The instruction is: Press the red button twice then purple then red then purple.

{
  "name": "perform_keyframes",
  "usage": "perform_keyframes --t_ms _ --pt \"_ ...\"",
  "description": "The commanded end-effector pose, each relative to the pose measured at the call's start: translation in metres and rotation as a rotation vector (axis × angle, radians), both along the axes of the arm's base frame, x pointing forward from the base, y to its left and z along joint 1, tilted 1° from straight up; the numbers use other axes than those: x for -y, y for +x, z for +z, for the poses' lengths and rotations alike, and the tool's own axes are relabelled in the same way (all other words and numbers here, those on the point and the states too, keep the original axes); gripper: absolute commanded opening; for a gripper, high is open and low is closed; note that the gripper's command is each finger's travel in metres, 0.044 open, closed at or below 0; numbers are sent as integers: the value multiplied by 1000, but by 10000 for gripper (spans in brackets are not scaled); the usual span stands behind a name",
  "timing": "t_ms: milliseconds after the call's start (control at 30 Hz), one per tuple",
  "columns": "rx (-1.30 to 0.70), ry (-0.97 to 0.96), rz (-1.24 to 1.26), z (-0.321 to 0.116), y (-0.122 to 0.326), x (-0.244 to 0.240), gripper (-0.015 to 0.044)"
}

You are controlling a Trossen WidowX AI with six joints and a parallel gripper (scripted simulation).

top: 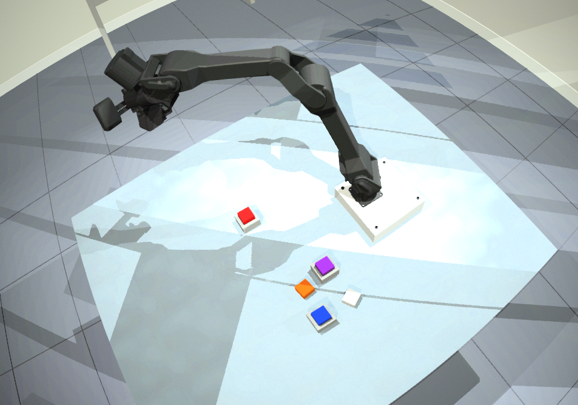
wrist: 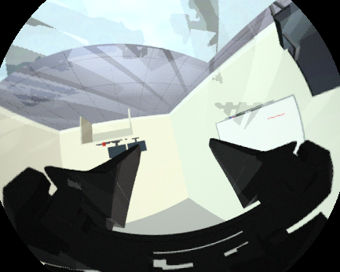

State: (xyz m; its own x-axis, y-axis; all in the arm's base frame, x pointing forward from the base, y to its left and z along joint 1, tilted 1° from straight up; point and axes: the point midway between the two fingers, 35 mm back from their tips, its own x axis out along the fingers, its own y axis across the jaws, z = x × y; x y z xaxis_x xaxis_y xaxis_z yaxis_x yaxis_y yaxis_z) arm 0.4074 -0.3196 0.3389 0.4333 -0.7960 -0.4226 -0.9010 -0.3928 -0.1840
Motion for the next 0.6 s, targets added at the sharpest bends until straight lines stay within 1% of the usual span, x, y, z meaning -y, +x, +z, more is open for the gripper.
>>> perform_keyframes --t_ms 0,67,167,333,567 --pt "7 12 -3 -2 0 -1 400" --pt "65 111 -29 -17 -1 -11 400" --pt "182 339 -119 -52 -6 -35 400" --pt "335 702 -364 -106 -24 -80 400" --pt "430 968 -676 -147 -51 -122 400"
